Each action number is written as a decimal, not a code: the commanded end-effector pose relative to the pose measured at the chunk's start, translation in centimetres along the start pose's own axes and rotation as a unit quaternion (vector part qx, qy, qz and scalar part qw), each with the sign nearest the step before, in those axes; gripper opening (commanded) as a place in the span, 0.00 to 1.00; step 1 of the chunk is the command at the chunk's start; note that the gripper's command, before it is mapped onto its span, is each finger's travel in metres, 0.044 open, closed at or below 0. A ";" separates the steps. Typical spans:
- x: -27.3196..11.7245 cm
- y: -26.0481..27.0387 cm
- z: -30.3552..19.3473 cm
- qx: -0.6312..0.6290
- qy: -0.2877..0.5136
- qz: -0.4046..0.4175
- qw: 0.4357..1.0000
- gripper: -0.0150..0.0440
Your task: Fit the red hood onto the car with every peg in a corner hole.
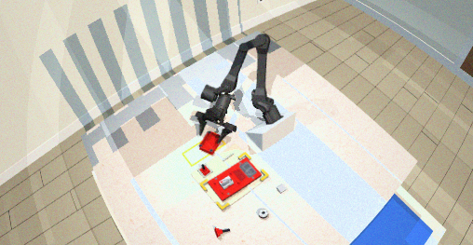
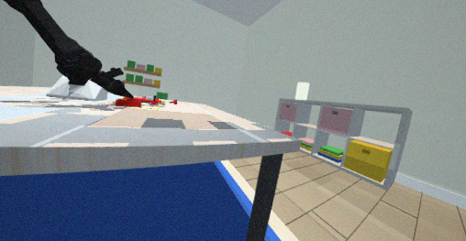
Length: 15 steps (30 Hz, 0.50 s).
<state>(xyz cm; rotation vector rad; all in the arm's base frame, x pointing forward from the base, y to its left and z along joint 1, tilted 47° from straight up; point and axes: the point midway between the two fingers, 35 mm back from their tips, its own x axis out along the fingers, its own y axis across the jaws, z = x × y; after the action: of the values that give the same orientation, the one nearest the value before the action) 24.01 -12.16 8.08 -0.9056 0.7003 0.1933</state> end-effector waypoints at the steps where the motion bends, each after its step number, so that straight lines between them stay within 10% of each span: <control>1: 0.2 0.1 -0.3 0.000 -0.002 0.003 1.000 1.00; 15: 0.5 0.1 -1.1 0.000 -0.003 0.002 1.000 1.00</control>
<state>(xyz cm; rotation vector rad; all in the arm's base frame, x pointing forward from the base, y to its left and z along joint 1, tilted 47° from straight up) 23.85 -13.02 7.55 -0.9073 0.6975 0.1906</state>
